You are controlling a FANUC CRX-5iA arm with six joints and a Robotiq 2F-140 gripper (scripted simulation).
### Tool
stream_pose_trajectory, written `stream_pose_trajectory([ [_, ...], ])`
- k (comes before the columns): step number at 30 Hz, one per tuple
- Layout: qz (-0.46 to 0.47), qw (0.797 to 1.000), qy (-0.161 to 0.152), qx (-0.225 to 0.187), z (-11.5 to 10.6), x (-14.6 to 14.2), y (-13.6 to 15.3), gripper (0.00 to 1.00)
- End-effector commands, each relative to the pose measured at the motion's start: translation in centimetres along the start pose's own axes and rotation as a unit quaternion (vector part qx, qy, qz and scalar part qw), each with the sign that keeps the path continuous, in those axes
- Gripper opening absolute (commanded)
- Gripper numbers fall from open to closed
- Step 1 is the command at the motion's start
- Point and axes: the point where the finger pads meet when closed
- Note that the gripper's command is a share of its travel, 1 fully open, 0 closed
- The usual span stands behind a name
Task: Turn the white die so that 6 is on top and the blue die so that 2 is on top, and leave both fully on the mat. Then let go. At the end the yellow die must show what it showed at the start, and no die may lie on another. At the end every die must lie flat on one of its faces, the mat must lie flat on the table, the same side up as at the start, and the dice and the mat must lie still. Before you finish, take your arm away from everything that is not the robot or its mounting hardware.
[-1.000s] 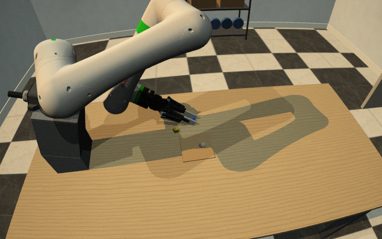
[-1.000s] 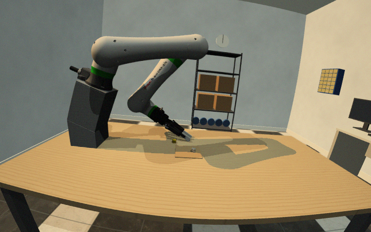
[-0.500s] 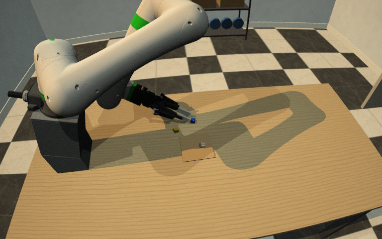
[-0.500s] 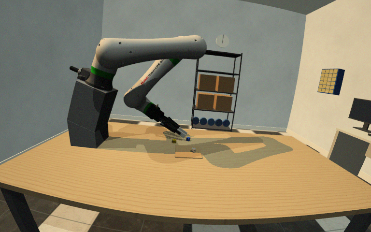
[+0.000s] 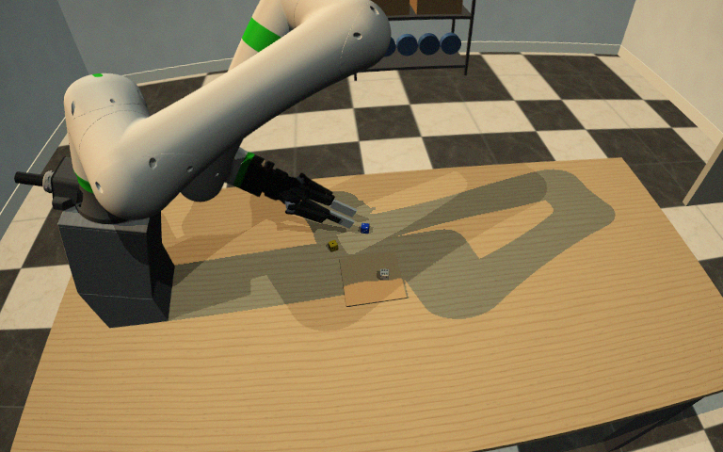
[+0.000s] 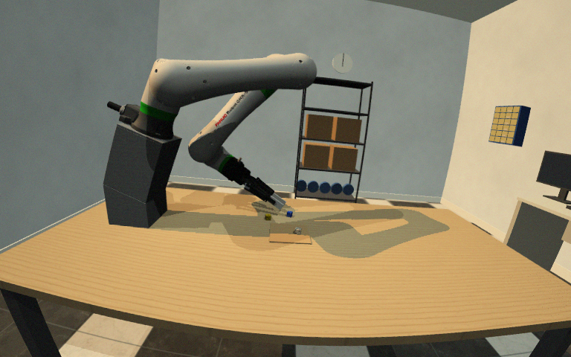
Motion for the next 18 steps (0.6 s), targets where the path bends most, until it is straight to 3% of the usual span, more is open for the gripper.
stream_pose_trajectory([
  [1, 0.0, 1.0, 0.0, 0.0, -0.3, 0.0, 0.5, 0.21],
  [11, 0.0, 1.0, 0.0, 0.0, -2.2, -0.2, 4.2, 0.21],
  [18, 0.0, 1.0, 0.0, 0.0, -2.6, -0.3, 4.9, 0.21],
])
Point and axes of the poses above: the point where the finger pads meet when closed, its own z axis out along the fingers, its own x axis across the jaws, y = z × x, and after that the axes turned 3 degrees about -z, right-handed
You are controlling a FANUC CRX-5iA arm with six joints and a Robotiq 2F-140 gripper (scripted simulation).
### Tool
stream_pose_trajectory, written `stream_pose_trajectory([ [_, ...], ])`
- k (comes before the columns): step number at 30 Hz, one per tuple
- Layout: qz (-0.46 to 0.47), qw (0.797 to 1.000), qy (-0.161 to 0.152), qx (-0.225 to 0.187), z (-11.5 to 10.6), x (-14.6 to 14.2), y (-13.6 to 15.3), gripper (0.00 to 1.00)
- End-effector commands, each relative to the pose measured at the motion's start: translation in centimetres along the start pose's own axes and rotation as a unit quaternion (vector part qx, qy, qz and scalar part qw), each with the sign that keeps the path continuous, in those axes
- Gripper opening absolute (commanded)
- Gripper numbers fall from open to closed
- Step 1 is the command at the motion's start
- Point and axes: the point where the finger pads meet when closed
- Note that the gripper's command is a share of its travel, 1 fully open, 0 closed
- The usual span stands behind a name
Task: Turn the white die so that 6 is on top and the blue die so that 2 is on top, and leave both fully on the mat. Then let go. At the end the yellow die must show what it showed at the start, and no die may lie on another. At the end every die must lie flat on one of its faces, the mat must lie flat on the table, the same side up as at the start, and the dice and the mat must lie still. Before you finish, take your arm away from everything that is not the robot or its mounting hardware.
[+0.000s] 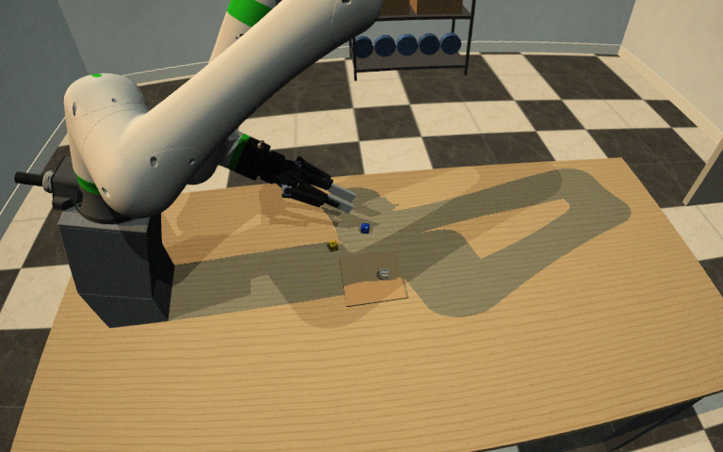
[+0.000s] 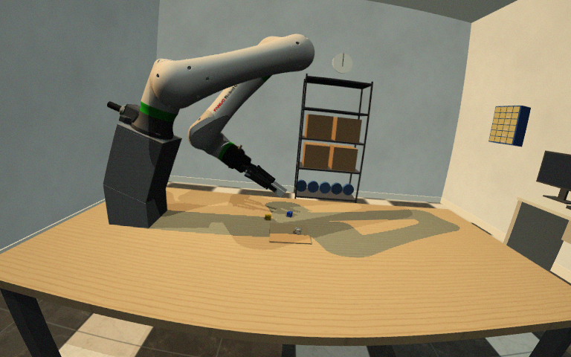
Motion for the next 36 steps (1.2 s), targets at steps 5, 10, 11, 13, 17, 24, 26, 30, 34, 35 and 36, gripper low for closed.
stream_pose_trajectory([
  [5, -0.002, 1.0, -0.003, 0.0, 0.1, -0.1, 0.2, 0.21],
  [10, -0.035, 0.998, -0.047, -0.005, 1.9, -2.1, 1.5, 0.21],
  [11, -0.046, 0.997, -0.064, -0.005, 2.5, -2.9, 1.9, 0.21],
  [13, -0.074, 0.991, -0.108, 0.0, 3.9, -4.9, 3.1, 0.21],
  [17, -0.103, 0.982, -0.16, 0.014, 5.3, -7.5, 4.3, 0.21],
  [24, -0.143, 0.957, -0.245, 0.063, 6.8, -12.0, 5.9, 0.21],
  [26, -0.151, 0.948, -0.268, 0.084, 7.0, -13.3, 6.2, 0.21],
  [30, -0.162, 0.929, -0.304, 0.133, 7.1, -15.5, 6.4, 0.21],
  [34, -0.165, 0.912, -0.327, 0.185, 6.8, -17.1, 6.3, 0.21],
  [35, -0.165, 0.911, -0.327, 0.188, 6.8, -17.1, 6.2, 0.21],
  [36, -0.165, 0.905, -0.332, 0.209, 6.7, -17.6, 6.1, 0.21],
])
Point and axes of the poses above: the point where the finger pads meet when closed, its own z axis out along the fingers, its own x axis across the jaws, y = z × x, and after that the axes turned 3 degrees about -z, right-handed
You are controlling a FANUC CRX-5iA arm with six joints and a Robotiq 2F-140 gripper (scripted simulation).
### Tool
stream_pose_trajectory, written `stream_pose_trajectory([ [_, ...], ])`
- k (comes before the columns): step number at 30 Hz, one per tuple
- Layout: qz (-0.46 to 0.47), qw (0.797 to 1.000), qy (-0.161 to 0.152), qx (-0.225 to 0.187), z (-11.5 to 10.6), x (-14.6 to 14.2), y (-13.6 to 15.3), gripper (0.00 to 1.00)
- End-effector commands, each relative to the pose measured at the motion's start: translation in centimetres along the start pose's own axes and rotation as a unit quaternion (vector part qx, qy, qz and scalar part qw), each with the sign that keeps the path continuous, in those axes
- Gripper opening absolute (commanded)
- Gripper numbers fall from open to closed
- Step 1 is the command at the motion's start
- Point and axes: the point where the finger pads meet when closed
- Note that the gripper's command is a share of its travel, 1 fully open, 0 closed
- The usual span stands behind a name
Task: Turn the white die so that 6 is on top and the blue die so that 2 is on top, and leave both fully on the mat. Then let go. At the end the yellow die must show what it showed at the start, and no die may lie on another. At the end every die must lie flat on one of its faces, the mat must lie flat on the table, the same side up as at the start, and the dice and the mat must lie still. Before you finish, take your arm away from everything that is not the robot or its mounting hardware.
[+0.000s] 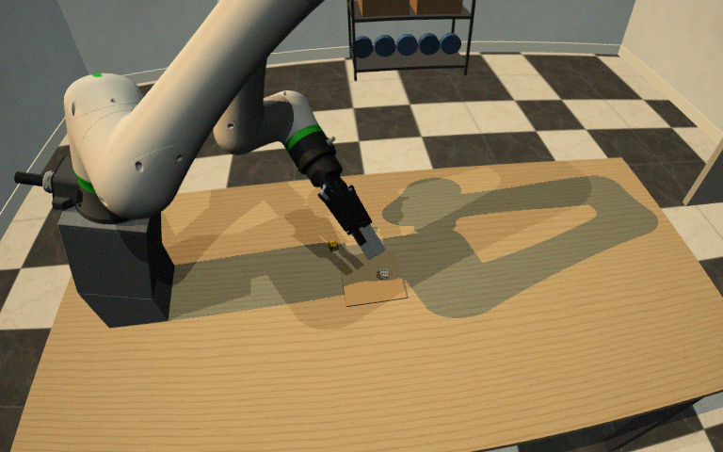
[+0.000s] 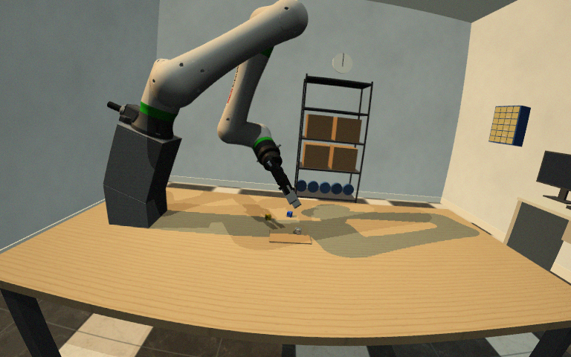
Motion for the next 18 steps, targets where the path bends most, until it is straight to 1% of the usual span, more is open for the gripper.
stream_pose_trajectory([
  [1, -0.025, 0.996, -0.028, 0.078, 1.0, -1.5, -0.5, 0.21],
  [2, -0.026, 0.996, -0.029, 0.08, 1.0, -1.5, -0.6, 0.21],
  [3, -0.033, 0.993, -0.028, 0.109, 1.1, -1.8, -1.0, 0.21],
  [6, -0.042, 0.987, -0.019, 0.155, 0.9, -2.0, -1.7, 0.21],
  [7, -0.043, 0.986, -0.018, 0.16, 0.9, -1.9, -1.8, 0.21],
  [8, -0.047, 0.982, -0.009, 0.185, 0.7, -1.9, -2.2, 0.21],
  [11, -0.053, 0.973, 0.014, 0.226, 0.1, -1.4, -2.7, 0.21],
  [14, -0.053, 0.971, 0.017, 0.232, 0.0, -1.3, -2.8, 0.21],
  [15, -0.056, 0.962, 0.042, 0.262, -0.8, -0.6, -3.1, 0.21],
  [16, -0.057, 0.957, 0.06, 0.279, -1.3, -0.1, -3.2, 0.21],
  [17, -0.057, 0.954, 0.069, 0.287, -1.6, 0.1, -3.3, 0.21],
  [18, -0.057, 0.953, 0.071, 0.289, -1.6, 0.2, -3.3, 0.21],
])
Point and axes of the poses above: the point where the finger pads meet when closed, its own z axis out along the fingers, its own x axis across the jaws, y = z × x, and after that the axes turned 3 degrees about -z, right-handed
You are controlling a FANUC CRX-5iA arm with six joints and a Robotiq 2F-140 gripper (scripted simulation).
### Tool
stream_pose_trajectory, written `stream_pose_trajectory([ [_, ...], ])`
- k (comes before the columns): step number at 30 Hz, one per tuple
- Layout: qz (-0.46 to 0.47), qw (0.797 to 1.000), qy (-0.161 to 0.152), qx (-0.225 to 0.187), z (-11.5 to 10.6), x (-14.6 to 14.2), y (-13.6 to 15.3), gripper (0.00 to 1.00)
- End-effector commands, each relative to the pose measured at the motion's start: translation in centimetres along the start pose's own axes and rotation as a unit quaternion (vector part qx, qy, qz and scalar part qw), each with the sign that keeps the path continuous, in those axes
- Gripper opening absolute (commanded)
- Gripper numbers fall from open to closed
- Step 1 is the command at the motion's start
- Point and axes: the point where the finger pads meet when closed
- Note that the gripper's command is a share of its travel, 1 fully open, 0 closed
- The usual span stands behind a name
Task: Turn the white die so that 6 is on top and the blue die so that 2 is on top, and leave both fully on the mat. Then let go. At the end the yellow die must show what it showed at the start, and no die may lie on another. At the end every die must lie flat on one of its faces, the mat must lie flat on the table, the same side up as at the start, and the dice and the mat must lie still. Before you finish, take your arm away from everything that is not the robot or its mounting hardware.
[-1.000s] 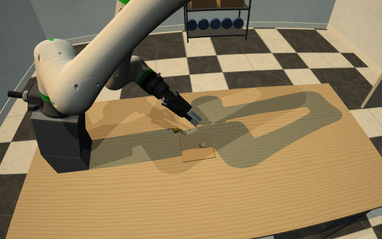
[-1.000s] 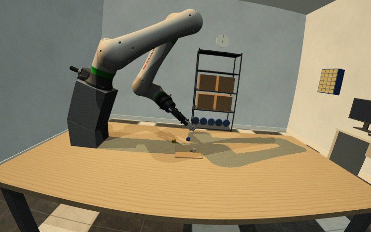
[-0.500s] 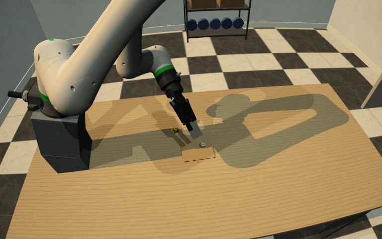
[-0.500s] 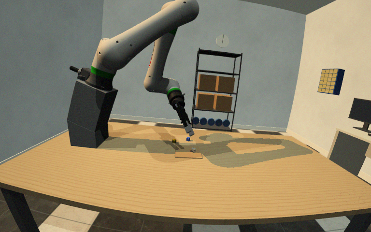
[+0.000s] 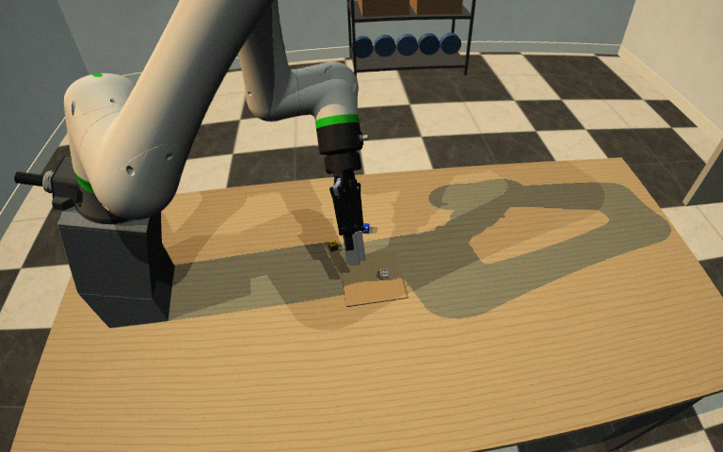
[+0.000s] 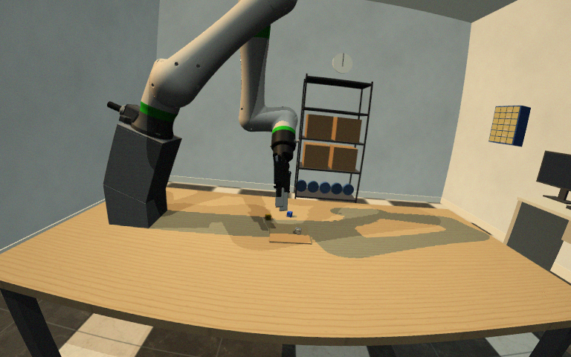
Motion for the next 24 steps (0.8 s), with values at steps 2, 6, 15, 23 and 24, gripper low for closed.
stream_pose_trajectory([
  [2, -0.016, 0.995, 0.066, 0.073, -1.7, 2.3, -0.7, 0.21],
  [6, -0.028, 0.986, 0.132, 0.103, -3.7, 4.6, -0.8, 0.21],
  [15, -0.044, 0.955, 0.267, 0.12, -9.0, 9.3, 0.6, 0.21],
  [23, -0.048, 0.935, 0.334, 0.11, -12.3, 11.5, 2.0, 0.21],
  [24, -0.048, 0.935, 0.335, 0.11, -12.3, 11.5, 2.1, 0.21],
])
Point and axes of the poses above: the point where the finger pads meet when closed, its own z axis out along the fingers, its own x axis across the jaws, y = z × x, and after that the axes turned 3 degrees about -z, right-handed
